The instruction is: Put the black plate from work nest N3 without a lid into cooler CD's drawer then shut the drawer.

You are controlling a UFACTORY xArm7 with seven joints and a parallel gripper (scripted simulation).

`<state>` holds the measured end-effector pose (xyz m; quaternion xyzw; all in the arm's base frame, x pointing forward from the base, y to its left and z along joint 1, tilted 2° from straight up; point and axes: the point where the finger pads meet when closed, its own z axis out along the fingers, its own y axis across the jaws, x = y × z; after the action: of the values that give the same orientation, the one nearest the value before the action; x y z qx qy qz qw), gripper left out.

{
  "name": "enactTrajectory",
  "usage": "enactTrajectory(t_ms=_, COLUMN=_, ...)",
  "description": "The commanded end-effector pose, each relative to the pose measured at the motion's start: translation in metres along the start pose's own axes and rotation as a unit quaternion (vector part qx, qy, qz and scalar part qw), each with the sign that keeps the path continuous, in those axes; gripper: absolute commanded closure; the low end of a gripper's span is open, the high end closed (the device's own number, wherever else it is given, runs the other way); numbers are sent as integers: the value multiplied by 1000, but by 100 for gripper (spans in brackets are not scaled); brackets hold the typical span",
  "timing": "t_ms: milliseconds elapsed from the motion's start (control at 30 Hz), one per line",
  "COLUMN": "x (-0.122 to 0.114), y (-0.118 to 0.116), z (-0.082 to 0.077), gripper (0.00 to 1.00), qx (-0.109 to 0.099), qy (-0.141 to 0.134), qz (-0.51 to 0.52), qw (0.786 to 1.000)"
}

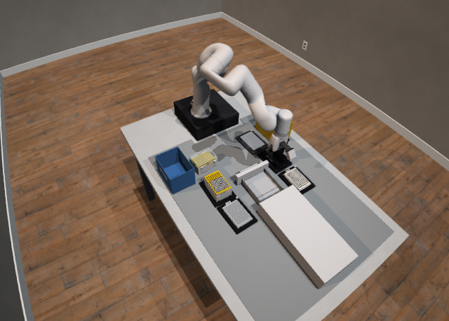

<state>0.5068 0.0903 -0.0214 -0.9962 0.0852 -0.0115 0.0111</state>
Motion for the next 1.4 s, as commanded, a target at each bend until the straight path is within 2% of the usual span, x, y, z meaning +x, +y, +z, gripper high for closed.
enactTrajectory(t_ms=0, x=2, y=-1, z=-8, gripper=100, qx=1, qy=3, qz=0, qw=1000)
enactTrajectory(t_ms=1367, x=2, y=-1, z=-69, gripper=100, qx=1, qy=3, qz=0, qw=1000)
